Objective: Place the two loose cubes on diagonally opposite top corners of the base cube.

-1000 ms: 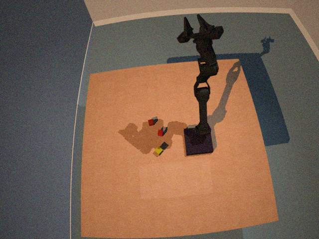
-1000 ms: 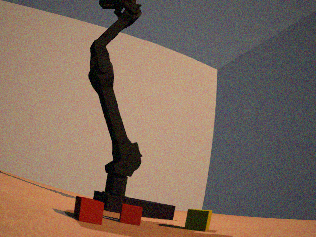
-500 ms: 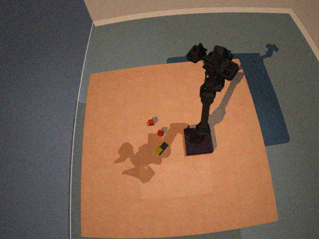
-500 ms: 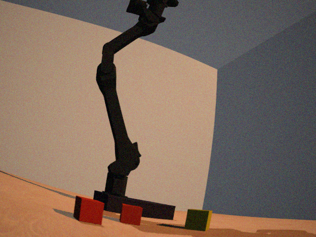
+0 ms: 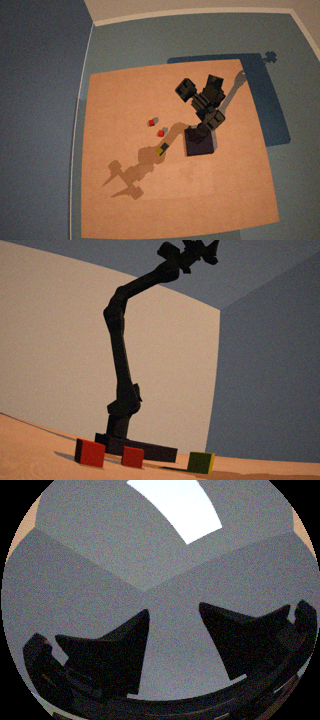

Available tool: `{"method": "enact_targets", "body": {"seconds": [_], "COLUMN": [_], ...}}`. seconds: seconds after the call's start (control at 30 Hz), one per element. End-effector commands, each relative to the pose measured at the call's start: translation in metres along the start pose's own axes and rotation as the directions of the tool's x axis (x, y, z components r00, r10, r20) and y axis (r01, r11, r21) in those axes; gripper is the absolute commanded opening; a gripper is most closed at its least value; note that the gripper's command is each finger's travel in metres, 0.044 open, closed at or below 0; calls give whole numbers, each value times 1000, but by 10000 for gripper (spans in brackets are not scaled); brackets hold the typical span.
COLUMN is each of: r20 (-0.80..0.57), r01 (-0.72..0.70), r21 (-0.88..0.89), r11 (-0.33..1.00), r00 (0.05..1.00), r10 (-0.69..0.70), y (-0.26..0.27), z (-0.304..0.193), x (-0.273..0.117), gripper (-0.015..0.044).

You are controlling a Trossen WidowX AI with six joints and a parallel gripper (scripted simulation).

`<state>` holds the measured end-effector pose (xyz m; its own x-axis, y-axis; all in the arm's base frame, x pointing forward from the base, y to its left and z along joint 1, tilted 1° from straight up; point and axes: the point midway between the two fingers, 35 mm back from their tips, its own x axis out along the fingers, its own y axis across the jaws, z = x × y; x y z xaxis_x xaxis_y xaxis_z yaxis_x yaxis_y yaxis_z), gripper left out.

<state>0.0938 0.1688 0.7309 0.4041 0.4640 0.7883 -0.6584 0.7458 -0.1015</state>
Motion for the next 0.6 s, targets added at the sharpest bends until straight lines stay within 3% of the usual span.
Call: {"method": "enact_targets", "body": {"seconds": [0.0,0.3,0.57], "r20": [-137,-422,-652], "r01": [-36,-79,-85], "r21": [-51,-126,-161], "r11": [998,989,983], "r00": [990,907,757], "r10": [28,19,-41], "y": [10,7,-18], "z": [-52,-158,-249], "x": [4,-3,-31], "gripper": [265,265,265]}}
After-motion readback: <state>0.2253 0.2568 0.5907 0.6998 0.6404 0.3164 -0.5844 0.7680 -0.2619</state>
